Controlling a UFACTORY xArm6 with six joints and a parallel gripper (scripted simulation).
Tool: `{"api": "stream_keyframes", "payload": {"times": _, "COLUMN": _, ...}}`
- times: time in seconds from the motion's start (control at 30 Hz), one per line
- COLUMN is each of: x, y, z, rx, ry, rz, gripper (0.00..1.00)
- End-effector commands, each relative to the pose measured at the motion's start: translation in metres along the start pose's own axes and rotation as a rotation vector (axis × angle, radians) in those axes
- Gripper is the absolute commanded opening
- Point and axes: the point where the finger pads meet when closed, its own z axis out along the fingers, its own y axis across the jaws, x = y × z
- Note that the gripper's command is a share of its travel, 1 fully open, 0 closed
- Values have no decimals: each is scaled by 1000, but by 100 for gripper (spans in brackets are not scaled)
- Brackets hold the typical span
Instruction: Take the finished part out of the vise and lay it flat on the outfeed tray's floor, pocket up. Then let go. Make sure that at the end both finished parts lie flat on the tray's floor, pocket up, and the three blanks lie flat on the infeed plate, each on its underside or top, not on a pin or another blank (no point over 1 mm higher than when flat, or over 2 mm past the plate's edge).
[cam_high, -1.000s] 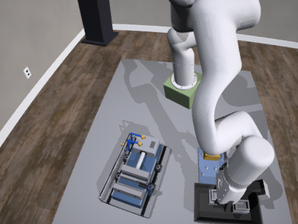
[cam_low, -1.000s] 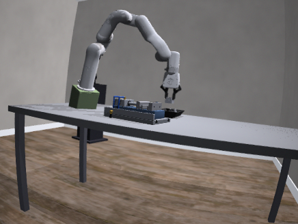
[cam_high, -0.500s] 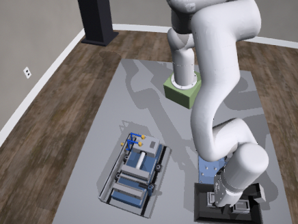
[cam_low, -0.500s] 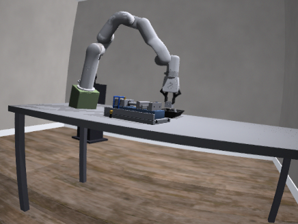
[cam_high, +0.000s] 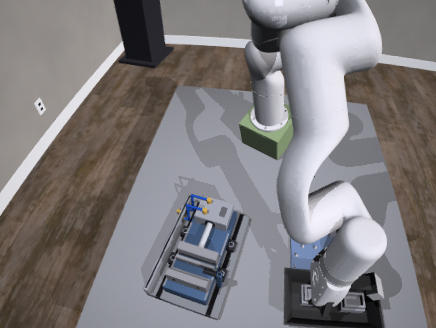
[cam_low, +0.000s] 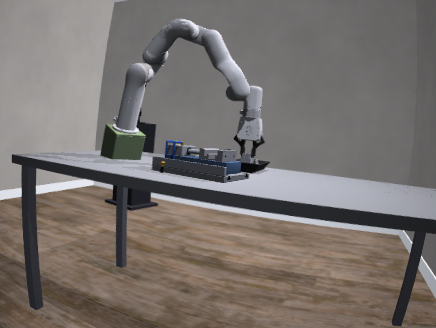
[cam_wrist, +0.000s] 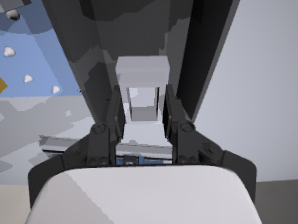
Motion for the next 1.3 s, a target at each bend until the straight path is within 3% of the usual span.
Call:
{"api": "stream_keyframes", "payload": {"times": 0.0, "x": 1, "y": 2, "z": 2, "rx": -5, "ry": 1, "rz": 0, "gripper": 0}}
{"api": "stream_keyframes", "payload": {"times": 1.27, "x": 1, "y": 2, "z": 13, "rx": -5, "ry": 1, "rz": 0, "gripper": 0}}
